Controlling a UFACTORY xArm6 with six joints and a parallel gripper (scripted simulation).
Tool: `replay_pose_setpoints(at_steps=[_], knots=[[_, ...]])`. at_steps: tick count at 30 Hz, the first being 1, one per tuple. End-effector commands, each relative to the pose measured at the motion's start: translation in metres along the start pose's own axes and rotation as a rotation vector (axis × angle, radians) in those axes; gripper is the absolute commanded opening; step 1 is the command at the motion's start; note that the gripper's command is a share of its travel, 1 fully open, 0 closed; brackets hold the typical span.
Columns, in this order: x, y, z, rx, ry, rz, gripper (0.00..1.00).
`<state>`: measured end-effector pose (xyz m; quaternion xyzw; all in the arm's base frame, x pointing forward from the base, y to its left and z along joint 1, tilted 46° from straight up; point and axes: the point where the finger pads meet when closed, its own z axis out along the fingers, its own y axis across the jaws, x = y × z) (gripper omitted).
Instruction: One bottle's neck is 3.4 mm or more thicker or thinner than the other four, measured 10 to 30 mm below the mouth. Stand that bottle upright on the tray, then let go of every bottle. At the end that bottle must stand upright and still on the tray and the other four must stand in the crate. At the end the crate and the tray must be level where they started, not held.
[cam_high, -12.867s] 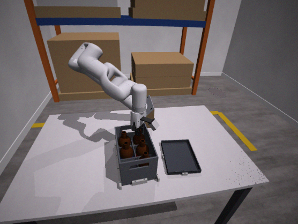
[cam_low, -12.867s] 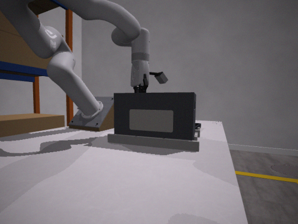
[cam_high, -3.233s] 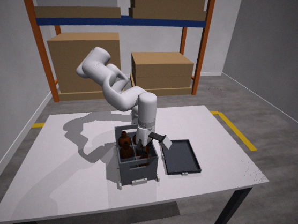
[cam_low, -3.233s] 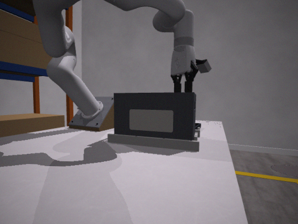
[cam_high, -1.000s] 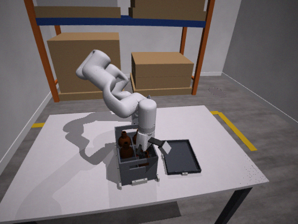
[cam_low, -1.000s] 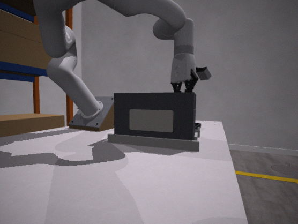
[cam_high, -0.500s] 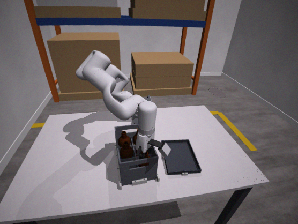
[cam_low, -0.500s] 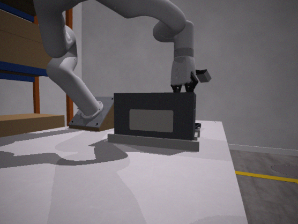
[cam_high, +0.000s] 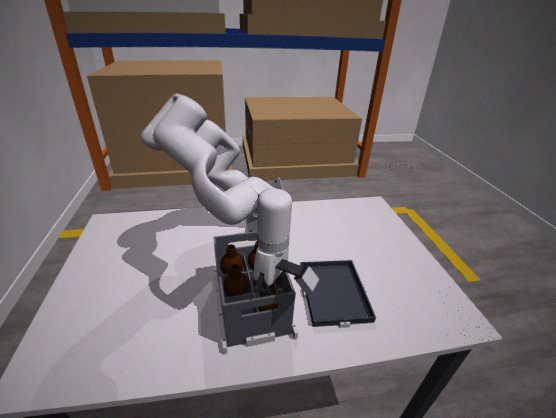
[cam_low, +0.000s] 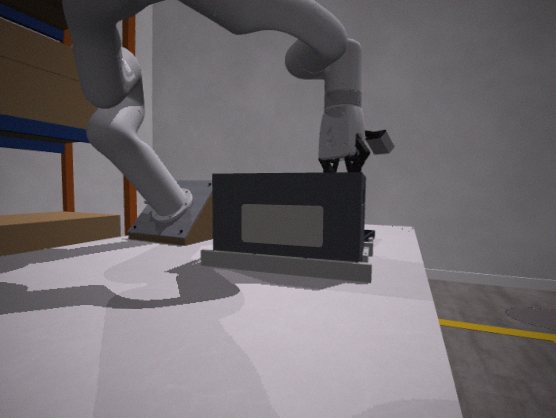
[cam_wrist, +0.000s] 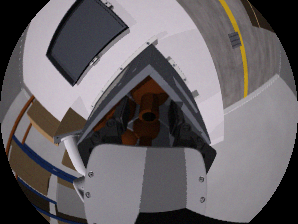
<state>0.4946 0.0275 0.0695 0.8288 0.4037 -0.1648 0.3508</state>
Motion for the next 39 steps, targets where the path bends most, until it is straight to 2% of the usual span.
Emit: replay_pose_setpoints(at_steps=[1,2,3,39], knots=[[0.0007,0.0008,-0.0016,-0.002,0.003,0.001,0.65],[0.0007,0.0008,-0.0016,-0.002,0.003,0.001,0.65],[0.0007,0.0008,-0.0016,-0.002,0.003,0.001,0.00],[0.0007,0.0008,-0.0016,-0.002,0.003,0.001,0.00]])
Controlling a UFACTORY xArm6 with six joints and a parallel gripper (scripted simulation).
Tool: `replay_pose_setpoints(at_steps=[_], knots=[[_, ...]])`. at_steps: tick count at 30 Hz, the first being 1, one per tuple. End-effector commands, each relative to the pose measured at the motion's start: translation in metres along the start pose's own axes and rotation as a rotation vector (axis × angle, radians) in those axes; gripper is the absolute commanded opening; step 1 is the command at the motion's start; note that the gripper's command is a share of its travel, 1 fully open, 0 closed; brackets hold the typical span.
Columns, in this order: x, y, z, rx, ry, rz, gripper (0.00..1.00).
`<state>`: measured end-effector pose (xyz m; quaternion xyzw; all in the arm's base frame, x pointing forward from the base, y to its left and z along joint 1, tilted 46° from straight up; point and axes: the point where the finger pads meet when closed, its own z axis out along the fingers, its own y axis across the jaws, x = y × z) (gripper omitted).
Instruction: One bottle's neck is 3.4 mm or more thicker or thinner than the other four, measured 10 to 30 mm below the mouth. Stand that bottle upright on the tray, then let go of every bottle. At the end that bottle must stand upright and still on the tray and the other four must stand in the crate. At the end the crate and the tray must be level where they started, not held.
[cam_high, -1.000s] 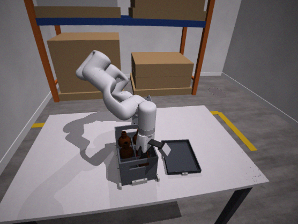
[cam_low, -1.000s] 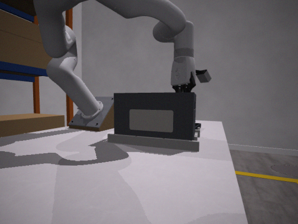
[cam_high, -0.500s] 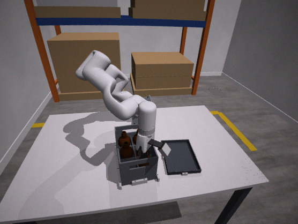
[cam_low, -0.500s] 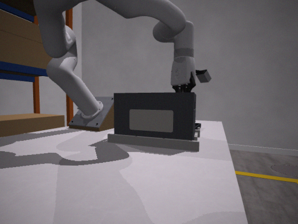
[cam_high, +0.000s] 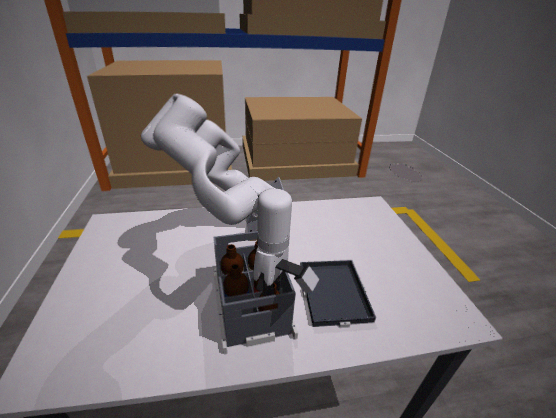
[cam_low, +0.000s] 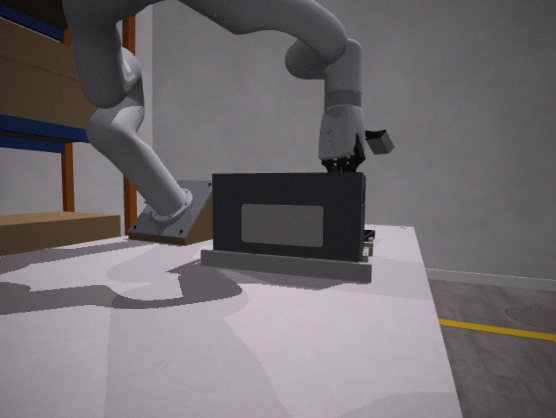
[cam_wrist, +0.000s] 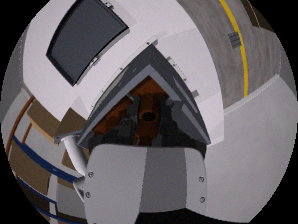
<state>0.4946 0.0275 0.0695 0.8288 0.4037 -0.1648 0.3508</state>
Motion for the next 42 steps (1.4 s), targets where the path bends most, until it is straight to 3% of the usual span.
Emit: replay_pose_setpoints(at_steps=[1,21,42], knots=[[0.001,0.001,-0.002,-0.002,0.003,0.001,0.00],[0.001,0.001,-0.004,-0.002,0.003,0.001,0.00],[0.002,0.000,-0.024,-0.002,0.003,0.001,0.00]])
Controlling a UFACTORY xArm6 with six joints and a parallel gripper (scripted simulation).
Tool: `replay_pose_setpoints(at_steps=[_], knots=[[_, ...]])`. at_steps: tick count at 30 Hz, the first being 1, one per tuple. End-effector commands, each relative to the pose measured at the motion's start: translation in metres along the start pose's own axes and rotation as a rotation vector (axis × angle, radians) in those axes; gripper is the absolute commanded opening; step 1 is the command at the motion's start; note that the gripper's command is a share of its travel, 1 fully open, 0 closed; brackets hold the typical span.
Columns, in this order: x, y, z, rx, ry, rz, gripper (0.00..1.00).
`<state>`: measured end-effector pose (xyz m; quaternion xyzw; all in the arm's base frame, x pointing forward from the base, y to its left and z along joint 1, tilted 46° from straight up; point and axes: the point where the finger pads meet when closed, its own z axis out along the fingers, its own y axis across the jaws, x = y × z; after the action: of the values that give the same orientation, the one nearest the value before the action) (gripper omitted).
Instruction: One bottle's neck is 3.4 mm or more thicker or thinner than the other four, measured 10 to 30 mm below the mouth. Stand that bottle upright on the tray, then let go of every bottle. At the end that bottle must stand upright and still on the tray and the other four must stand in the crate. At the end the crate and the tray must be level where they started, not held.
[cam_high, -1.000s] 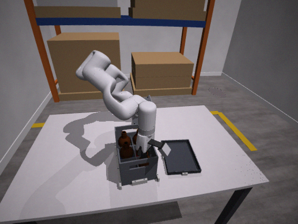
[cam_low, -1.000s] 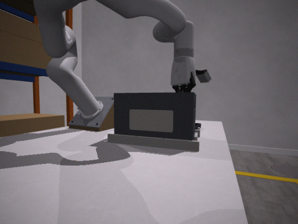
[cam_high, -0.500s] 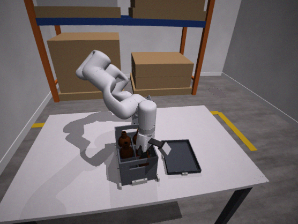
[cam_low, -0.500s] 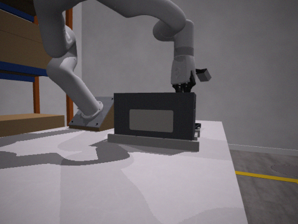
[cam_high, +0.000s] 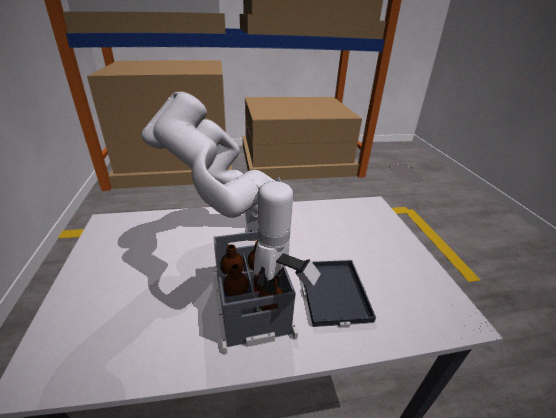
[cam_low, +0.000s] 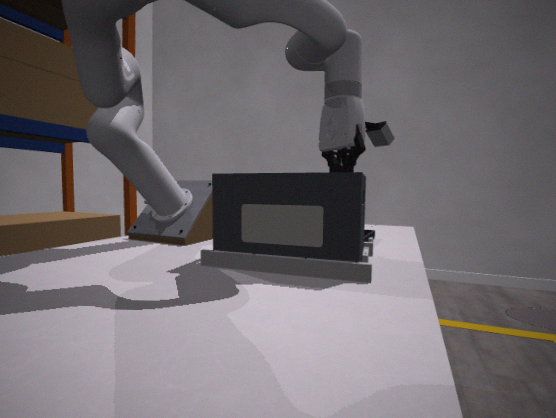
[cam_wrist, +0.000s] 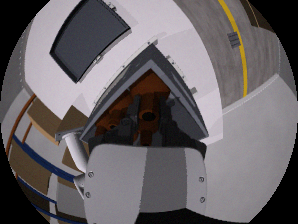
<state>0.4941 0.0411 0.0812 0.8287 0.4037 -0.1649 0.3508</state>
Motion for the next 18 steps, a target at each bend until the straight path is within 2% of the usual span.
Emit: replay_pose_setpoints(at_steps=[1,18], knots=[[0.001,0.001,-0.007,-0.002,0.004,0.001,0.00],[0.001,0.000,-0.021,-0.002,0.004,0.001,0.00]])
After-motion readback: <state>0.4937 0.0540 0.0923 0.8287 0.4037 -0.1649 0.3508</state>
